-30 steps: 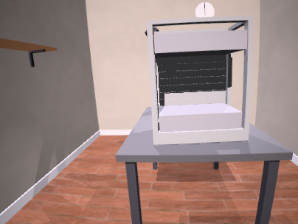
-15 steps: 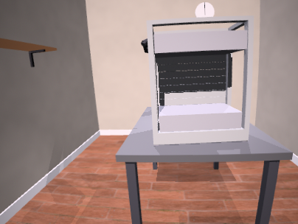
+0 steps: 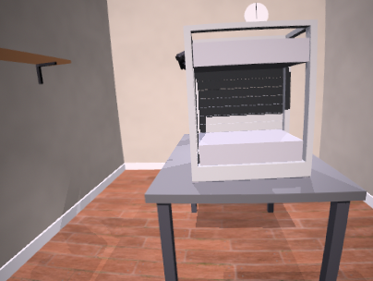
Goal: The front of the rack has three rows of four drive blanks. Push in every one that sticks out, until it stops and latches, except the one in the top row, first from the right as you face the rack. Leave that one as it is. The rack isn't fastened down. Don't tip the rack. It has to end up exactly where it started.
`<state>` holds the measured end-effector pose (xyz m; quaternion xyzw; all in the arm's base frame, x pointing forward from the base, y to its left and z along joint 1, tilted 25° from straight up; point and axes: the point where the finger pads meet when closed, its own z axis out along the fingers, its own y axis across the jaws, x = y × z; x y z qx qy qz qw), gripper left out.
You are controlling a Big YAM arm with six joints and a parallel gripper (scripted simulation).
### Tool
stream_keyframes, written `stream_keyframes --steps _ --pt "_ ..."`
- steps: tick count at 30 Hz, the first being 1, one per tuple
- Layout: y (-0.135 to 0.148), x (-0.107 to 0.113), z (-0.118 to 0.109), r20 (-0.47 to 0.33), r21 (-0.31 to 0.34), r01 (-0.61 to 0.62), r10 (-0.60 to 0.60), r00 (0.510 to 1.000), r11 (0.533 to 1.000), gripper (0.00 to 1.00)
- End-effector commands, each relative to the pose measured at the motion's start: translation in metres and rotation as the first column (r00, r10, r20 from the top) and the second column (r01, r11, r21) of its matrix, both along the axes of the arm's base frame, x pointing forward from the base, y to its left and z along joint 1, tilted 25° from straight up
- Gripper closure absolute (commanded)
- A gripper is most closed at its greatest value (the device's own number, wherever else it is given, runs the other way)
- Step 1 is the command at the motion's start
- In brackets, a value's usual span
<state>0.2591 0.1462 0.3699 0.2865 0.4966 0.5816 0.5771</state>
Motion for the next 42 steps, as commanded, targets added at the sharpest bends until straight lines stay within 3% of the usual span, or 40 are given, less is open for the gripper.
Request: stream_keyframes --steps 1,32,42 --pt "-0.004 0.001 -0.006 -0.01 -0.01 0.006 -0.006 1.0 1.0 1.0" --pt "-0.093 0.019 -0.023 -0.001 0.001 0.004 -0.004 1.0 1.0 1.0" --pt "-0.108 0.022 -0.027 -0.001 0.0 0.004 -0.004 1.0 1.0 1.0"
